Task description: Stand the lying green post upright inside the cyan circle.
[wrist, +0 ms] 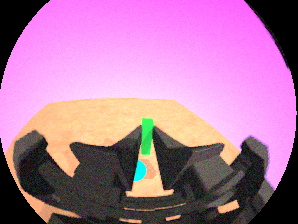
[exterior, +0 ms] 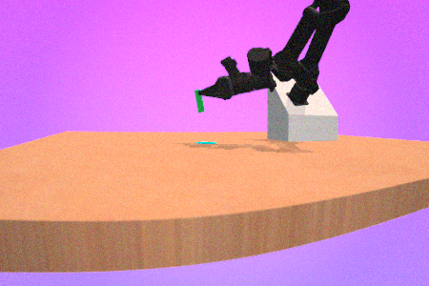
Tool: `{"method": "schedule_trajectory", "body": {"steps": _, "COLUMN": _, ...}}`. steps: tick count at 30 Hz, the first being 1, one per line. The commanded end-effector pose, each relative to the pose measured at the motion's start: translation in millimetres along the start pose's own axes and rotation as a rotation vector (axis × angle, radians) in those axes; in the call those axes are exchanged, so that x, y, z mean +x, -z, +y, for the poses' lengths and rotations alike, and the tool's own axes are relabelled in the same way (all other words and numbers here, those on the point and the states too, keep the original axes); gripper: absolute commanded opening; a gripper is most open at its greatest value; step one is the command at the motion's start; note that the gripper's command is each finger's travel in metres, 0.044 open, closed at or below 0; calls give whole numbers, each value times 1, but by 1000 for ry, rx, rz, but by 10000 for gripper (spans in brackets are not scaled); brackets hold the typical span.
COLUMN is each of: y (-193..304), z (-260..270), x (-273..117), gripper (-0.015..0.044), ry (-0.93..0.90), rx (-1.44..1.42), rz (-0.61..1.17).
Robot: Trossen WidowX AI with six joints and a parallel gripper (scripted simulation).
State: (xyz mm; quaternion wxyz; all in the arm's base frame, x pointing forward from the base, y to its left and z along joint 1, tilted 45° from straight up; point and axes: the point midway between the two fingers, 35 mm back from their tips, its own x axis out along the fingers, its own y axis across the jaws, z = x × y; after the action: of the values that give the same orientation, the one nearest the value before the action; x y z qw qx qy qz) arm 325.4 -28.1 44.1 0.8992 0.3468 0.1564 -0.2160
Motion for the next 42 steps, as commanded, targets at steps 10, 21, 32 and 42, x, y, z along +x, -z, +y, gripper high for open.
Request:
{"method": "schedule_trajectory", "body": {"steps": 10, "y": -6, "z": -2, "x": -15, "gripper": 23, "ry": -25, "rx": 65, "rz": -72}}
{"method": "schedule_trajectory", "body": {"steps": 21, "y": -12, "z": -1, "x": -27, "gripper": 23, "ry": -56, "rx": 125, "rz": -132}}
{"method": "schedule_trajectory", "body": {"steps": 32, "y": -12, "z": -1, "x": -29, "gripper": 23, "ry": -61, "rx": 134, "rz": -140}}
{"method": "schedule_trajectory", "body": {"steps": 42, "y": -10, "z": 0, "x": -28, "gripper": 23, "ry": -60, "rx": 133, "rz": -138}}
